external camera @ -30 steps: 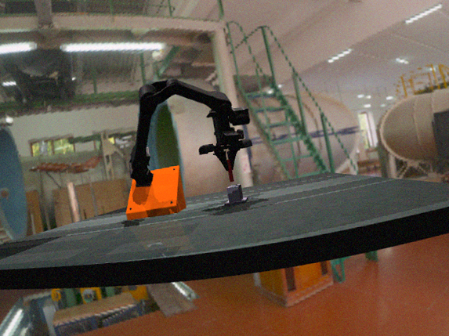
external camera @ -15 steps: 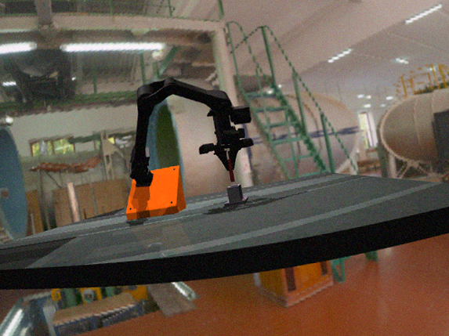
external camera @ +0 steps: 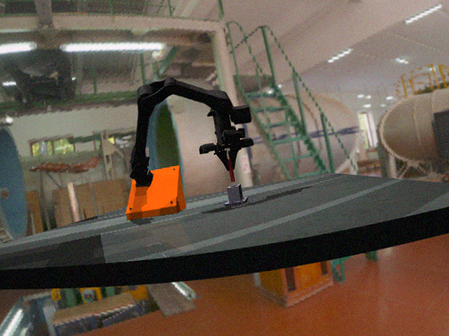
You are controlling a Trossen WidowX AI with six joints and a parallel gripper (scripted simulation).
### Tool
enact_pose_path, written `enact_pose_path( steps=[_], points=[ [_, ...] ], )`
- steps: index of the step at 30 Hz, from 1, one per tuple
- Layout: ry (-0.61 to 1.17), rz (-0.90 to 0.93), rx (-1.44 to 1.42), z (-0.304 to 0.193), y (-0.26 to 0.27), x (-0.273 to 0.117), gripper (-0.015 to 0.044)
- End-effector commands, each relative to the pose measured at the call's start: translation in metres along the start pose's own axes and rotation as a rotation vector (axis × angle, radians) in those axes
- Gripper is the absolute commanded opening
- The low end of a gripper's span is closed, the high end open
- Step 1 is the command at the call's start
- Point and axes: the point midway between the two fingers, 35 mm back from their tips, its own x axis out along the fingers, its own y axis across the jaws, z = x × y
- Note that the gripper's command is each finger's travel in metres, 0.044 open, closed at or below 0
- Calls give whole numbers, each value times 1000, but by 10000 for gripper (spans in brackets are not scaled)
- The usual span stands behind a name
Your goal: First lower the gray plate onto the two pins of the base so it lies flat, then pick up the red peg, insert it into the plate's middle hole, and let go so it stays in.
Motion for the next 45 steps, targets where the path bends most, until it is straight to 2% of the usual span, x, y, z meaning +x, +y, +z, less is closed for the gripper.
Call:
enact_pose_path(
  steps=[1,25,45],
  points=[
    [-3,-1,-6,1,0,0,0],
    [-4,-2,-5,1,-1,17,0],
    [1,-1,2,1,-1,17,0]
  ],
)
